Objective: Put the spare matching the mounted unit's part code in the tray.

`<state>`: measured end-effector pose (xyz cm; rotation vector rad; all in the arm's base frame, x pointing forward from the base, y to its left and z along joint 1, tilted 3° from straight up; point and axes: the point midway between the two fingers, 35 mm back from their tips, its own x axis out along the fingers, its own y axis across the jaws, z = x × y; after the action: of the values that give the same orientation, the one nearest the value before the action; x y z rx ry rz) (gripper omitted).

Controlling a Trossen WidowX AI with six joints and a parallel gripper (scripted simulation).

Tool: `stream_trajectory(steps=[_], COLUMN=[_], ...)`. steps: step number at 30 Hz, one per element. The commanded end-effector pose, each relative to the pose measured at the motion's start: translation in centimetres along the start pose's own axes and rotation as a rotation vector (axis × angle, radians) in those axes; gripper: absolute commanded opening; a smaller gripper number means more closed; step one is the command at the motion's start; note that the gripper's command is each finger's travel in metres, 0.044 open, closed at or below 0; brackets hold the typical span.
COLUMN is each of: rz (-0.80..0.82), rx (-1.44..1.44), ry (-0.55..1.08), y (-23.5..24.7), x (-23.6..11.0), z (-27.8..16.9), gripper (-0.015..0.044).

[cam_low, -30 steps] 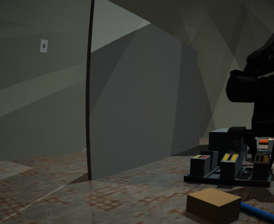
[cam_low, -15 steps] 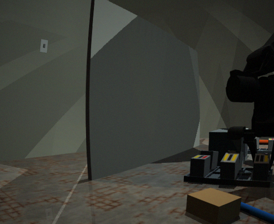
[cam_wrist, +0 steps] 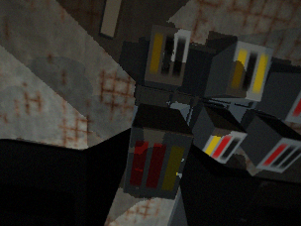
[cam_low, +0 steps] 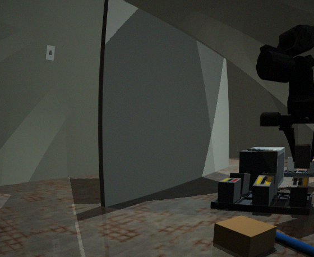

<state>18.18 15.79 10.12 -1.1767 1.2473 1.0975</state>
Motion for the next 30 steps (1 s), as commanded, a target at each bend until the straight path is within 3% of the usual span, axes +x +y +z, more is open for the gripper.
stream_trajectory(steps=[1,6,22,30], rz=[-0.002,-0.001,-0.001,-0.006], rx=[0.004,0.000,0.004,0.019], ry=[0.003,-0.001,0.003,0.004], y=[0.1,0.1,1.0,0.2], x=[-1.2,-1.1,-8.2,-8.6], z=[-0.2,0.0,-0.1,-0.5], gripper=[0.0000,0.0000,0.0000,0.0000])
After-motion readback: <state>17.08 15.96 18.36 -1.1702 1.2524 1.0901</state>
